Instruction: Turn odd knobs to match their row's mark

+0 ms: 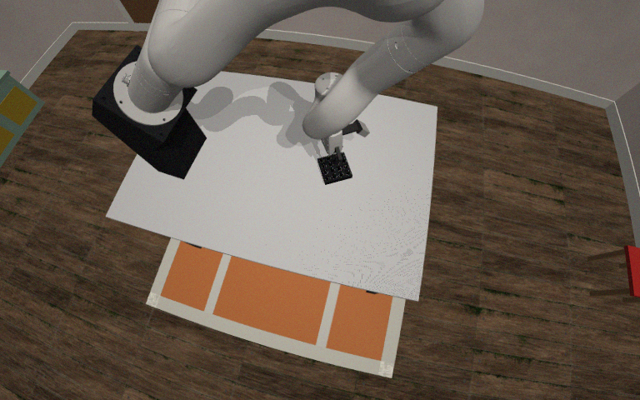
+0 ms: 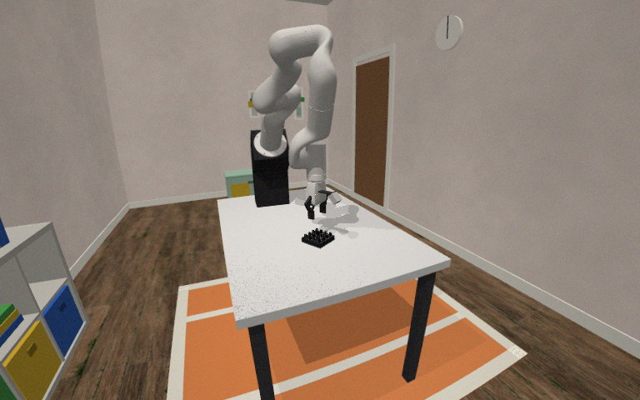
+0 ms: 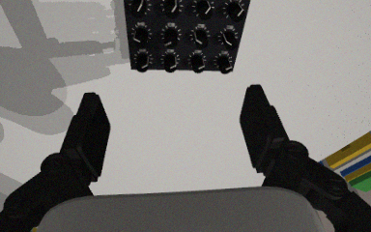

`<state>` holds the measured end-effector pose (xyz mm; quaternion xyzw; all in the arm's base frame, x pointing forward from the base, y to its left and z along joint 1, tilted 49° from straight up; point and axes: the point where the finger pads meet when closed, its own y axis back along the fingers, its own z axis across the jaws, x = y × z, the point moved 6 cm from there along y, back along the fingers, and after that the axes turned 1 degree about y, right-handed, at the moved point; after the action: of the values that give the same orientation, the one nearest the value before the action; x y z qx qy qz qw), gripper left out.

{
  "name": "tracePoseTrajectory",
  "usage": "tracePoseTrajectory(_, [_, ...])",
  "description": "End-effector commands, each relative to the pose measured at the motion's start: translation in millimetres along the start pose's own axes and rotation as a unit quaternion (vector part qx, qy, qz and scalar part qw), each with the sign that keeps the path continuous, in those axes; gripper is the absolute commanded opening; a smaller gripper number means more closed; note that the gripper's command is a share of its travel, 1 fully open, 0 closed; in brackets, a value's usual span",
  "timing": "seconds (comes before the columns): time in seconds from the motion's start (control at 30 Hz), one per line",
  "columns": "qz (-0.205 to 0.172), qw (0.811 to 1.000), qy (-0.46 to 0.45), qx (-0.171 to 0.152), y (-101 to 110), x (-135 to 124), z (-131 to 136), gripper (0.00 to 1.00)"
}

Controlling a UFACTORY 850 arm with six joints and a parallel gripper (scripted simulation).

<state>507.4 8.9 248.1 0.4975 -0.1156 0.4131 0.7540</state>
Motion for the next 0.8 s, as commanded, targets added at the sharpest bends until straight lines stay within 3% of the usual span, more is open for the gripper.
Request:
tracePoseTrajectory(0.0, [0.000,1.000,0.000,0.000,0.2,0.2,0.1,1.00])
tracePoseTrajectory(0.6, [0.000,1.000,0.005,0.000,0.0,0.2,0.1,1.00])
tracePoseTrajectory(0.77, [0.000,0.997,0.083,0.000,-2.5,0.1,0.0,1.00])
